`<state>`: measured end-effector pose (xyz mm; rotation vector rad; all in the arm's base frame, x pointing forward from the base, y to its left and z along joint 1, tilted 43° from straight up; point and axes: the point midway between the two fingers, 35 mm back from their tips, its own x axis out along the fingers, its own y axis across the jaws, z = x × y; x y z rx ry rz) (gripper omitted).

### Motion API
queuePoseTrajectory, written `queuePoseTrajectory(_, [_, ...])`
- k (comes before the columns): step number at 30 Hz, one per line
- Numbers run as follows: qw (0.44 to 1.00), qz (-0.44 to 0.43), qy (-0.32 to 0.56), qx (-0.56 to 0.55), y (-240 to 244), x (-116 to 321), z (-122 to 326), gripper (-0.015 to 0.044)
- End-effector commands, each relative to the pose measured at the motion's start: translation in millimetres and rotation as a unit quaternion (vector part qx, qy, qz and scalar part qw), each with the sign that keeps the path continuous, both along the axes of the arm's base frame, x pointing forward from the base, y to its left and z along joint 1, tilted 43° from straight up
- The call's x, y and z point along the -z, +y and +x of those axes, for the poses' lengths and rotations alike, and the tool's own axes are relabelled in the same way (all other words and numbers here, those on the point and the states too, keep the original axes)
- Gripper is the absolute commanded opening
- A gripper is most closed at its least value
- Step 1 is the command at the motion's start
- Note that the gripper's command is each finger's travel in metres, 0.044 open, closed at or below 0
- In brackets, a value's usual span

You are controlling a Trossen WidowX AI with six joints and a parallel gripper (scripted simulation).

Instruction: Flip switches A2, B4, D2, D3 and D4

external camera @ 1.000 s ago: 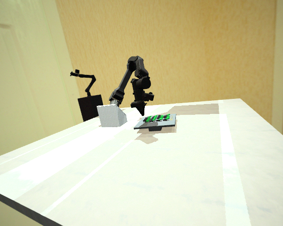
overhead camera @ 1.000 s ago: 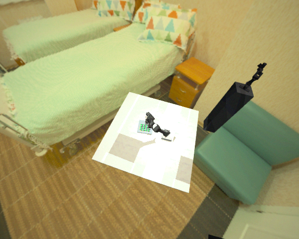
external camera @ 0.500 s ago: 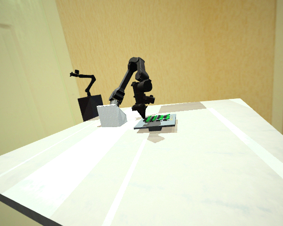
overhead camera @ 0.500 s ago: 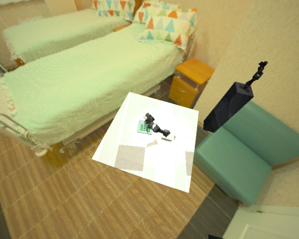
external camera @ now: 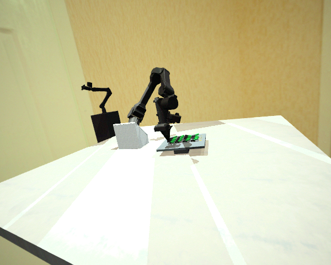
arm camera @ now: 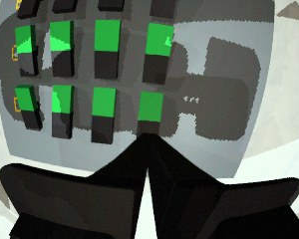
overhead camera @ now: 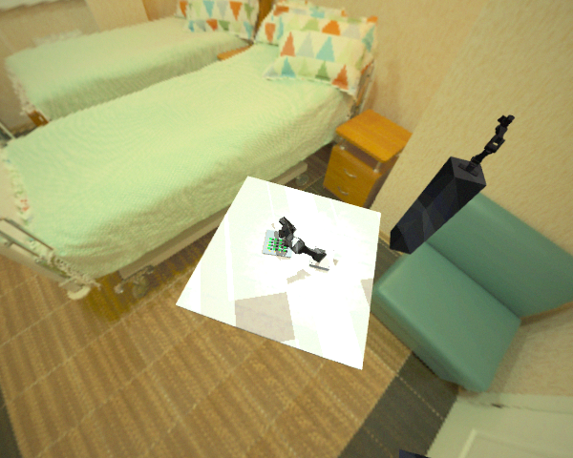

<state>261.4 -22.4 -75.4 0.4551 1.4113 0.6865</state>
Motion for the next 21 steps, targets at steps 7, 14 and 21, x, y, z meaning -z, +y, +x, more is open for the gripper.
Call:
queuePoseTrajectory(7, [1.0, 0.003, 0.0, 0.002, 0.9, 0.0, 0.4, 0.0])
queuePoseTrajectory(14, [1.0, 0.003, 0.0, 0.002, 1.6, 0.7, 0.4, 0.0])
queuePoseTrajectory(21, [1.0, 0.003, 0.0, 0.002, 2.2, 1.4, 0.4, 0.0])
